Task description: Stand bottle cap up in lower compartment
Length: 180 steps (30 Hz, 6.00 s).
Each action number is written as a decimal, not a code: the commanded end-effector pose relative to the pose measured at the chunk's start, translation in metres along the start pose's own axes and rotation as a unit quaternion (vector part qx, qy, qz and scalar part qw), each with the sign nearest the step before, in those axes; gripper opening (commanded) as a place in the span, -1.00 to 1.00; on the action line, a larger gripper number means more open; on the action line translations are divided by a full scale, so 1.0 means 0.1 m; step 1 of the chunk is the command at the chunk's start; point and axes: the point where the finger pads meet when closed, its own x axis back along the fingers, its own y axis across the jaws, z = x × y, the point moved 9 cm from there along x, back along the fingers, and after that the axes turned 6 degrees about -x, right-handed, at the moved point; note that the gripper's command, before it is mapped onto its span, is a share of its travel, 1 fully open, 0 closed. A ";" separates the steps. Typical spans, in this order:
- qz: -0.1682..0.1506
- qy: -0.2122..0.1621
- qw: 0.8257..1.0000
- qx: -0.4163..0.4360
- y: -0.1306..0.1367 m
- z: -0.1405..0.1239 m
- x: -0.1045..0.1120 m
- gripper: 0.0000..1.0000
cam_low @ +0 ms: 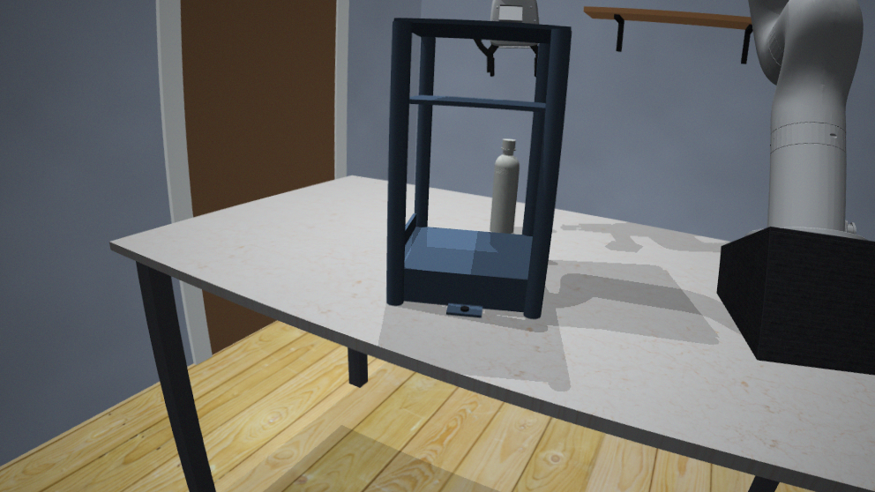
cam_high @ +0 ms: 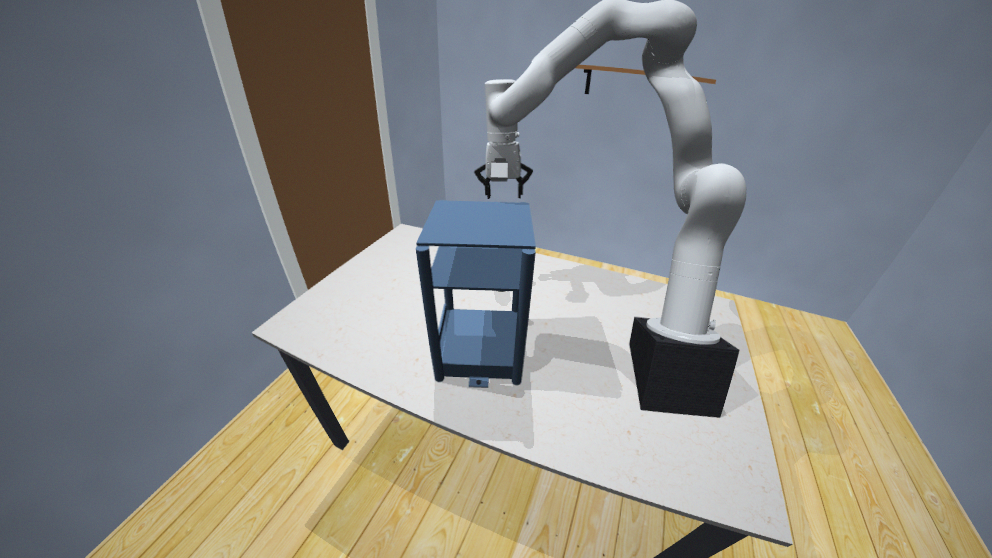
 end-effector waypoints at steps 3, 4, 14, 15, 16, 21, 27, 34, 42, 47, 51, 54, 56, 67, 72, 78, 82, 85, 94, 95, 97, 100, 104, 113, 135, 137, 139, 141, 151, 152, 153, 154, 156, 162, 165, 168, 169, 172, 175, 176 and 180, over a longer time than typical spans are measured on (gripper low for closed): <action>-0.031 -0.008 0.999 0.021 -0.05 0.07 -0.02 1.00; -0.032 -0.008 0.999 0.022 -0.05 0.08 -0.02 1.00; -0.032 -0.008 0.999 0.022 -0.05 0.08 -0.02 1.00; -0.032 -0.008 0.999 0.022 -0.05 0.08 -0.02 1.00; -0.032 -0.008 0.999 0.022 -0.05 0.08 -0.02 1.00; -0.032 -0.008 0.999 0.022 -0.05 0.08 -0.02 0.50; -0.031 -0.004 0.999 0.023 -0.05 0.07 -0.02 0.50; -0.029 0.006 0.999 0.023 -0.05 0.05 -0.03 0.50; -0.024 0.041 0.999 0.024 -0.04 -0.01 -0.04 0.50; -0.023 0.059 0.998 0.024 -0.03 -0.04 -0.04 0.50; -0.018 0.089 0.996 0.025 -0.03 -0.09 -0.06 0.50; -0.015 0.115 0.993 0.026 -0.02 -0.14 -0.08 0.50; -0.014 0.134 0.991 0.026 -0.01 -0.17 -0.09 0.50; 0.002 0.238 0.971 0.029 0.02 -0.35 -0.19 0.50; 0.012 0.310 0.950 0.030 0.04 -0.46 -0.28 0.50; 0.017 0.406 0.913 0.032 0.07 -0.60 -0.41 0.50; 0.024 0.441 0.896 0.033 0.08 -0.64 -0.48 0.50; 0.031 0.491 0.870 0.034 0.09 -0.70 -0.58 0.50; 0.049 0.604 0.795 0.035 0.11 -0.79 -0.85 0.50; 0.051 0.614 0.787 0.035 0.12 -0.80 -0.88 0.50; 0.051 0.614 0.787 0.035 0.12 -0.80 -0.88 0.50; 0.055 0.639 0.767 0.035 0.12 -0.81 -0.94 0.50; 0.059 0.664 0.745 0.035 0.12 -0.82 -1.01 0.50; 0.063 0.689 0.721 0.036 0.13 -0.82 -1.09 0.50; 0.064 0.694 0.717 0.036 0.13 -0.83 -1.11 0.50; 0.064 0.693 0.717 0.036 0.13 -0.83 -1.12 0.50; 0.065 0.693 0.717 0.036 0.13 -0.83 -1.13 0.50; 0.066 0.693 0.717 0.036 0.13 -0.83 -1.14 0.50; 0.066 0.693 0.717 0.036 0.14 -0.83 -1.22 0.50; 0.066 0.693 0.717 0.036 0.14 -0.83 -1.23 0.50; 0.066 0.693 0.717 0.036 0.14 -0.83 -1.24 0.50; 0.066 0.693 0.717 0.036 0.14 -0.83 -1.26 0.50; 0.066 0.693 0.717 0.036 0.15 -0.83 -1.29 0.50; 0.066 0.693 0.717 0.036 0.15 -0.83 -1.41 0.50; 0.066 0.693 0.717 0.036 0.15 -0.83 -1.43 0.50; 0.066 0.693 0.717 0.036 0.16 -0.83 -1.50 0.50; 0.066 0.693 0.717 0.036 0.16 -0.83 -1.53 0.50; 0.066 0.693 0.717 0.036 0.17 -0.83 -1.61 0.50; 0.066 0.693 0.717 0.036 0.17 -0.84 -1.69 0.50; 0.066 0.693 0.717 0.036 0.17 -0.84 -1.72 0.50; 0.066 0.693 0.717 0.036 0.18 -0.84 -1.83 0.50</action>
